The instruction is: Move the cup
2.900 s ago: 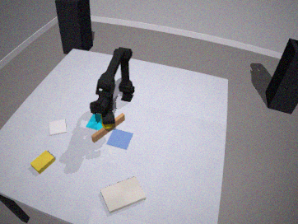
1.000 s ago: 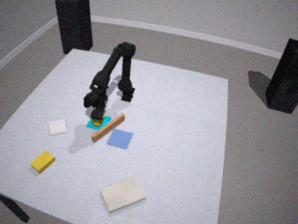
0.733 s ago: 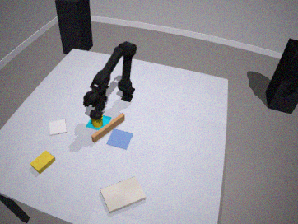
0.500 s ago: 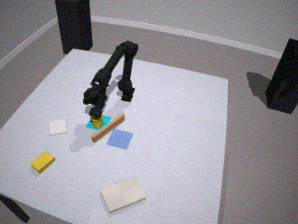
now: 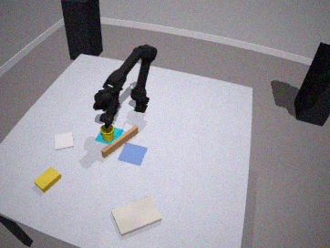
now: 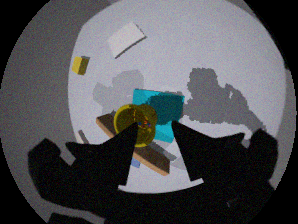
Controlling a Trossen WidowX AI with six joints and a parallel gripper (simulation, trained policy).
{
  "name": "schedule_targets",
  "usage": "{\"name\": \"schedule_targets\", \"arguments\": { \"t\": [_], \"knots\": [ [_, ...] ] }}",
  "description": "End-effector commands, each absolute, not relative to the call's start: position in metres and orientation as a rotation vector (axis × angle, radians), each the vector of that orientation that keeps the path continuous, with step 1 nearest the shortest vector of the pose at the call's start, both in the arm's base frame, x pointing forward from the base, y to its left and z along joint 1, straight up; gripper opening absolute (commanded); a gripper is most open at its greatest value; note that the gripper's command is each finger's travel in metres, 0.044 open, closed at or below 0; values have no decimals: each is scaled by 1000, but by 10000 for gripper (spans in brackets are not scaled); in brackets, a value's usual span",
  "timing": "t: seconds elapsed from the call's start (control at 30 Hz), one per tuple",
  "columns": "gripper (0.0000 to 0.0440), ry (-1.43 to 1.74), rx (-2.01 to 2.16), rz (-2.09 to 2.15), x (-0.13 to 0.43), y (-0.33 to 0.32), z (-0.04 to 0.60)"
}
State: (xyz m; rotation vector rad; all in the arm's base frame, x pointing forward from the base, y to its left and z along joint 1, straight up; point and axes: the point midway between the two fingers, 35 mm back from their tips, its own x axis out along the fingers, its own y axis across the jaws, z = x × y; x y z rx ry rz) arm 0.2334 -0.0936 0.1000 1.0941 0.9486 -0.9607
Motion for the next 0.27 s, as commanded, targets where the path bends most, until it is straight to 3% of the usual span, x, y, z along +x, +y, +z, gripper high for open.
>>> {"name": "schedule_targets", "arguments": {
  "t": [0.0,0.23],
  "knots": [
    [271,929,1107,-946,230,-93,108],
    [319,869,1119,-927,227,-96,131]
  ]
}}
